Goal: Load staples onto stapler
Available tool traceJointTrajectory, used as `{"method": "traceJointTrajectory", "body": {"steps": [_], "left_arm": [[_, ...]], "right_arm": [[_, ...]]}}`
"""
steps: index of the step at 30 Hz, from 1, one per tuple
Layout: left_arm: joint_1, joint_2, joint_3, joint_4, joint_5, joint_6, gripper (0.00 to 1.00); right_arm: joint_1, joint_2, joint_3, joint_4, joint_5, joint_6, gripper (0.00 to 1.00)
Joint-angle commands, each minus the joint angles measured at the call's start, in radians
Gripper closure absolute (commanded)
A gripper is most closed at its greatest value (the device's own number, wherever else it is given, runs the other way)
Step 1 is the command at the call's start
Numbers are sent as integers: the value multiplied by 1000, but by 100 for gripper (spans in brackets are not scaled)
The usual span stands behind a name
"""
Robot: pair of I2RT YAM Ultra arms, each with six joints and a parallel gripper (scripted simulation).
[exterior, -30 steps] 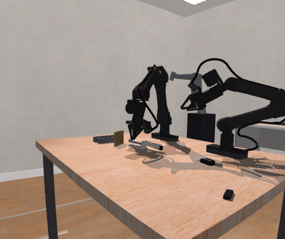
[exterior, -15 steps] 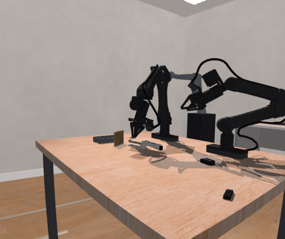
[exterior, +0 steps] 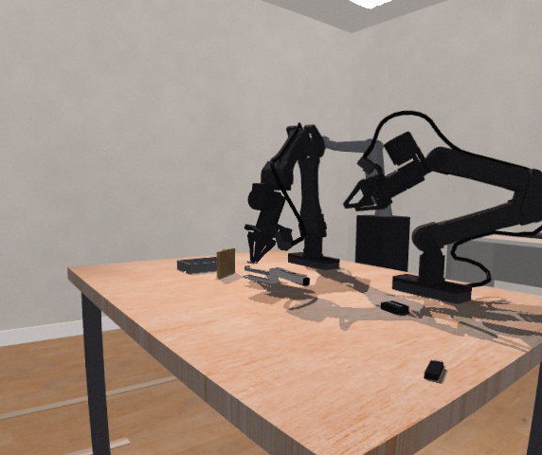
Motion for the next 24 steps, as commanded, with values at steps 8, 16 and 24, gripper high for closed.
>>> {"method": "traceJointTrajectory", "body": {"steps": [8, 16, 24], "left_arm": [[7, -15, 8, 2, 4, 1, 0], [7, -15, 8, 2, 4, 1, 0], [7, -15, 8, 2, 4, 1, 0]], "right_arm": [[0, -11, -25, 29, 4, 8, 96], [-6, 7, -42, 50, 2, 6, 96], [-9, 22, -46, 62, -1, 5, 96]]}}
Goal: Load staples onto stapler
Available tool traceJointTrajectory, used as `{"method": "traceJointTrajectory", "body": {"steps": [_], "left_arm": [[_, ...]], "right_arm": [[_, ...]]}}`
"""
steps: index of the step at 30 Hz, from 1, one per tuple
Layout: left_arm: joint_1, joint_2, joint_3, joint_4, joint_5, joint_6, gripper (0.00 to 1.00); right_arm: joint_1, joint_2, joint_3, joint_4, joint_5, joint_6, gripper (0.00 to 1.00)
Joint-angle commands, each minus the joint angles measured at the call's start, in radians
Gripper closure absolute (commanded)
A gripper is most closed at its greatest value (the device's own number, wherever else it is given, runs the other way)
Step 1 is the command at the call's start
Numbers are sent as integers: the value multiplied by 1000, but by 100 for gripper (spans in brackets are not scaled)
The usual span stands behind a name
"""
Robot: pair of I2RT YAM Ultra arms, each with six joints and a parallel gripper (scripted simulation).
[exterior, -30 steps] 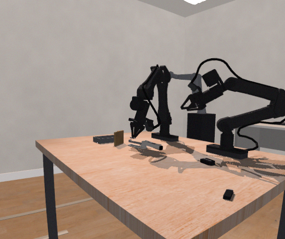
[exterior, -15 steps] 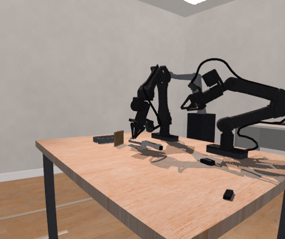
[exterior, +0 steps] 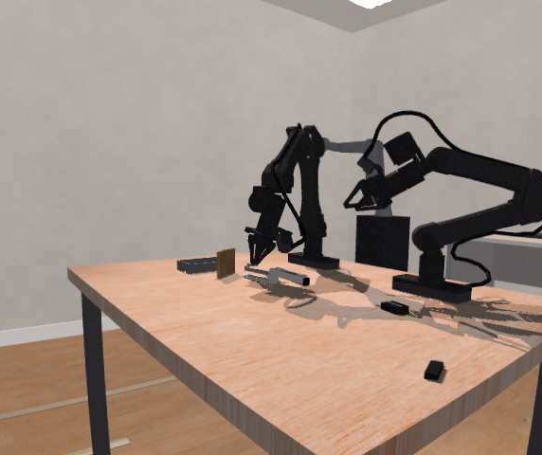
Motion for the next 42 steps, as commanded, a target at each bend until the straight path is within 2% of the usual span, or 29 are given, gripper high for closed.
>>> {"method": "traceJointTrajectory", "body": {"steps": [1, 17, 22, 42], "left_arm": [[7, -15, 8, 2, 4, 1, 0], [7, -15, 8, 2, 4, 1, 0], [7, -15, 8, 2, 4, 1, 0], [7, -15, 8, 2, 4, 1, 0]], "right_arm": [[-9, 25, -12, 19, -2, 2, 96], [-1, 53, -23, 39, -12, 13, 96], [-10, 62, 72, -48, -13, 1, 96], [-10, 64, 75, -37, -13, 1, 96]]}}
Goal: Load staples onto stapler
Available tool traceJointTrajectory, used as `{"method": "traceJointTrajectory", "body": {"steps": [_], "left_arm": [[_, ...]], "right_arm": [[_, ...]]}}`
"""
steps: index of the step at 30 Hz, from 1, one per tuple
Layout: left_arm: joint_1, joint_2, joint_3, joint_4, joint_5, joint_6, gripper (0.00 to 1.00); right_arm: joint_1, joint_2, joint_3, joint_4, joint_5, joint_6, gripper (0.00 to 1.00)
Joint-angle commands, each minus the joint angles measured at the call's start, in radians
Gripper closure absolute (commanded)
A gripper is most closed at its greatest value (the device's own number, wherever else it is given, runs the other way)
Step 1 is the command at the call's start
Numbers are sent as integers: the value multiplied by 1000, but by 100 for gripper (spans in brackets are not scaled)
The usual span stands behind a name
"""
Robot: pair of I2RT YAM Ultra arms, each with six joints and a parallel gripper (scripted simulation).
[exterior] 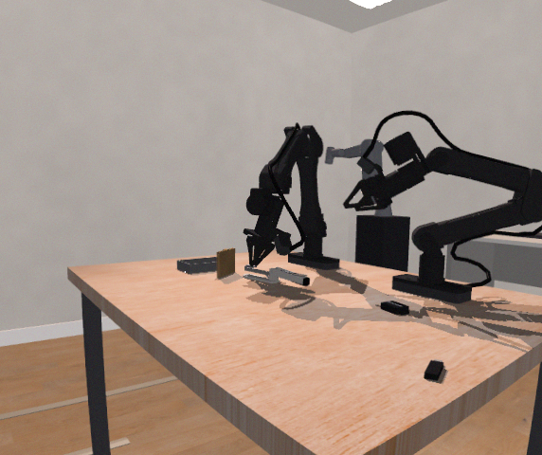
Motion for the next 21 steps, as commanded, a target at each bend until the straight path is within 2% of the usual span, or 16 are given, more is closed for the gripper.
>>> {"method": "traceJointTrajectory", "body": {"steps": [1, 21], "left_arm": [[7, -15, 8, 2, 4, 1, 0], [7, -15, 8, 2, 4, 1, 0]], "right_arm": [[-10, -2, 10, 1, -17, 1, 96], [-12, -57, -39, 9, -20, -2, 96]]}}
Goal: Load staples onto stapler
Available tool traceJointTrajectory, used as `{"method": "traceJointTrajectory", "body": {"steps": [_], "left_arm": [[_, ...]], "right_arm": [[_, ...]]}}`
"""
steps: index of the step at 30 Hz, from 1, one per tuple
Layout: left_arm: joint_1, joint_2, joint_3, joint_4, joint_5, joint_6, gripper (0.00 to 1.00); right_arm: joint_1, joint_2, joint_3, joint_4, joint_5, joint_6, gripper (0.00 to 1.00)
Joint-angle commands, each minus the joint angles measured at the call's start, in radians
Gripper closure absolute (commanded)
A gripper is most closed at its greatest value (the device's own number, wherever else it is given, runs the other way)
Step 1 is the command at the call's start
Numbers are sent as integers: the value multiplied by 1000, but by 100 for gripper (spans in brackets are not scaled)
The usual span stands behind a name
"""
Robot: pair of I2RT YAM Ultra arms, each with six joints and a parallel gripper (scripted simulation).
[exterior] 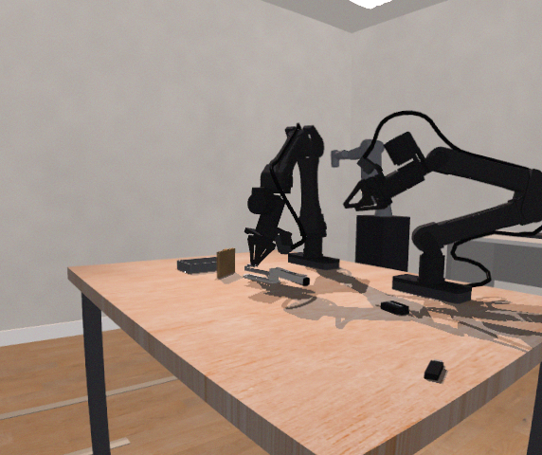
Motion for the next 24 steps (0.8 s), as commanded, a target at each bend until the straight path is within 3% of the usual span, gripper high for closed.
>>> {"method": "traceJointTrajectory", "body": {"steps": [1, 24], "left_arm": [[7, -15, 8, 2, 4, 1, 0], [7, -15, 8, 2, 4, 1, 0]], "right_arm": [[-12, -28, -10, -1, -16, -2, 96], [-10, -30, -44, 56, 0, -10, 96]]}}
